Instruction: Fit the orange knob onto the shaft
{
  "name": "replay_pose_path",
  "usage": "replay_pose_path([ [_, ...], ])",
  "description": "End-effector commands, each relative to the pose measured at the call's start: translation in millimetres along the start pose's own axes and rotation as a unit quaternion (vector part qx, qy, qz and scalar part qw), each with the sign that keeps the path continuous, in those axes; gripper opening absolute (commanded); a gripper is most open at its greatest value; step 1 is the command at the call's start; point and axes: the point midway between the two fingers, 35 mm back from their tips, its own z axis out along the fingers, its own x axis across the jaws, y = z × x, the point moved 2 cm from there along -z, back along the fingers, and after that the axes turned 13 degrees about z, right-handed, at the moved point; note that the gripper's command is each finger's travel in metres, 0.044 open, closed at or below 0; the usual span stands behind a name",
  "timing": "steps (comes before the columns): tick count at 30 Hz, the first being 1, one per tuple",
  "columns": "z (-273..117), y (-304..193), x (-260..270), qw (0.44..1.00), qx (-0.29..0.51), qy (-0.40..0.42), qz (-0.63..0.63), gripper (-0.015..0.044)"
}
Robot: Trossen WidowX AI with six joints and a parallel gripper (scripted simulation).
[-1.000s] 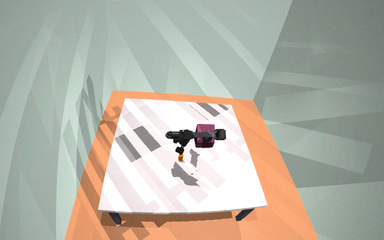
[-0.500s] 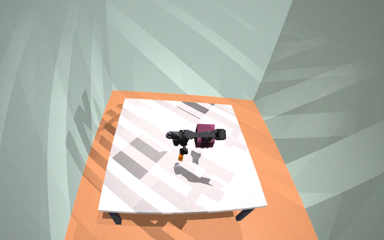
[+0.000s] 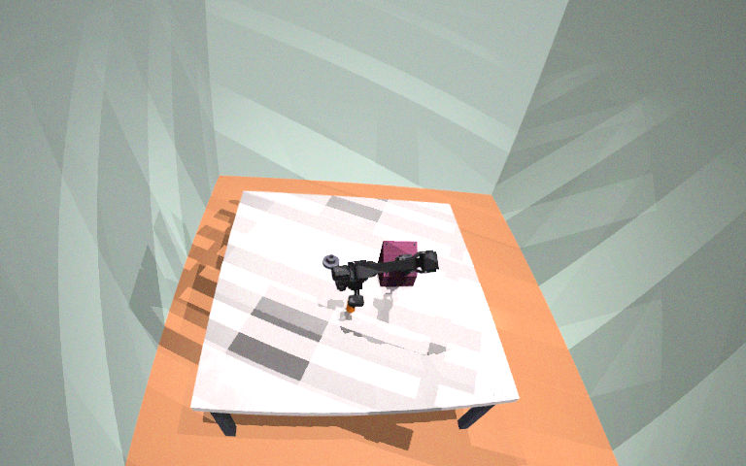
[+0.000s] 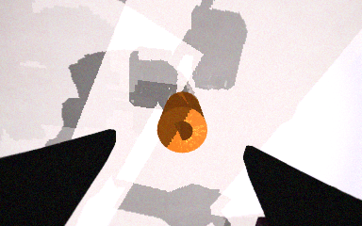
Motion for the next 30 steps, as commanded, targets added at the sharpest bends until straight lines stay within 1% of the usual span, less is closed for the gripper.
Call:
replay_pose_path([
  [1,6,1,-1,1.0,-0.001,0.0,0.002,0.044],
  [30,53,2,0,1.0,-0.001,0.0,0.002,0.044],
])
